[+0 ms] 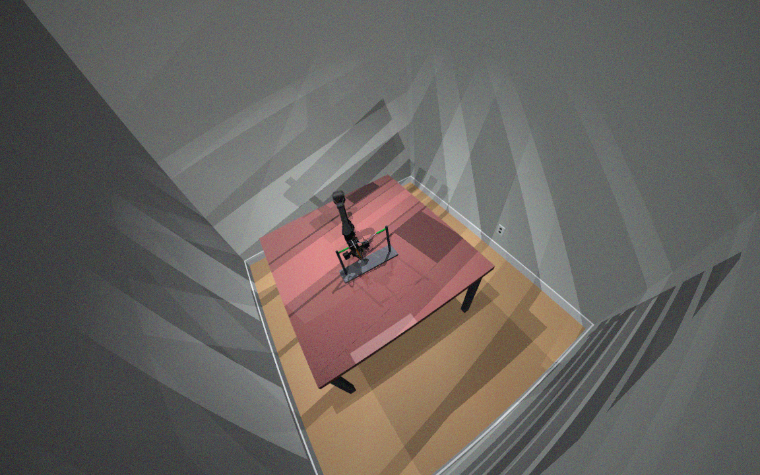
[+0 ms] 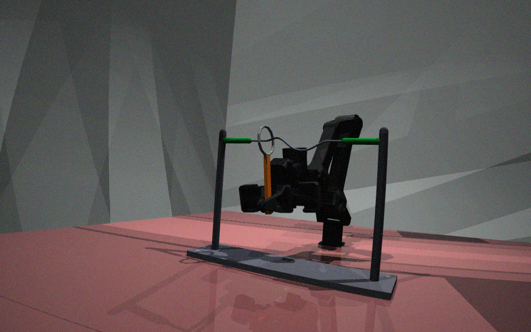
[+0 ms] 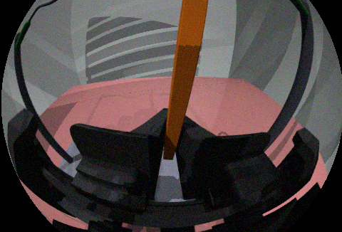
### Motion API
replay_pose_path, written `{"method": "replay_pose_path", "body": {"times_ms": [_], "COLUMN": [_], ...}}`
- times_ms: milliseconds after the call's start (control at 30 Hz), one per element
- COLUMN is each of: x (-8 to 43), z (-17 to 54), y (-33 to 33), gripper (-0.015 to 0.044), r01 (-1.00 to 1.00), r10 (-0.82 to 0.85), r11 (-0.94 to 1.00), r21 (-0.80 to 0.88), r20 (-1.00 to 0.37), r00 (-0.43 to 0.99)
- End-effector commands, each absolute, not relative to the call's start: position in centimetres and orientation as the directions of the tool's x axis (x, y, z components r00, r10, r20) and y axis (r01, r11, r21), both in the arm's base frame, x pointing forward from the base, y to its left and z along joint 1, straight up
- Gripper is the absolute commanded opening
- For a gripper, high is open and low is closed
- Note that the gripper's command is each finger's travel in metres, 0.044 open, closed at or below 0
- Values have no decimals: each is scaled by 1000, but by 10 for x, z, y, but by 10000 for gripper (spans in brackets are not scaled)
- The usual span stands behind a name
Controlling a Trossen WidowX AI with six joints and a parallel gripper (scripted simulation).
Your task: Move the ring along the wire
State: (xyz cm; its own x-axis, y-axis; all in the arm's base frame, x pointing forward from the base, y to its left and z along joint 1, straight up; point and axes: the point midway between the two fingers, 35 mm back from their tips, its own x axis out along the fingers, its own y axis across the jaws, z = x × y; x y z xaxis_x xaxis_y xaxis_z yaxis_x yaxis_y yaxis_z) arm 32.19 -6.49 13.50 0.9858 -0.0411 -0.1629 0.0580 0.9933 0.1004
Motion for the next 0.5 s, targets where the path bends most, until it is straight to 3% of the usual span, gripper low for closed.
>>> {"method": "replay_pose_path", "body": {"times_ms": [0, 467], "x": [322, 323], "z": [135, 139], "y": [-58, -53], "gripper": [-150, -150], "r01": [71, 88], "r10": [-49, -77], "r11": [990, 994], "r21": [126, 62], "r20": [-164, -170], "r00": [985, 982]}}
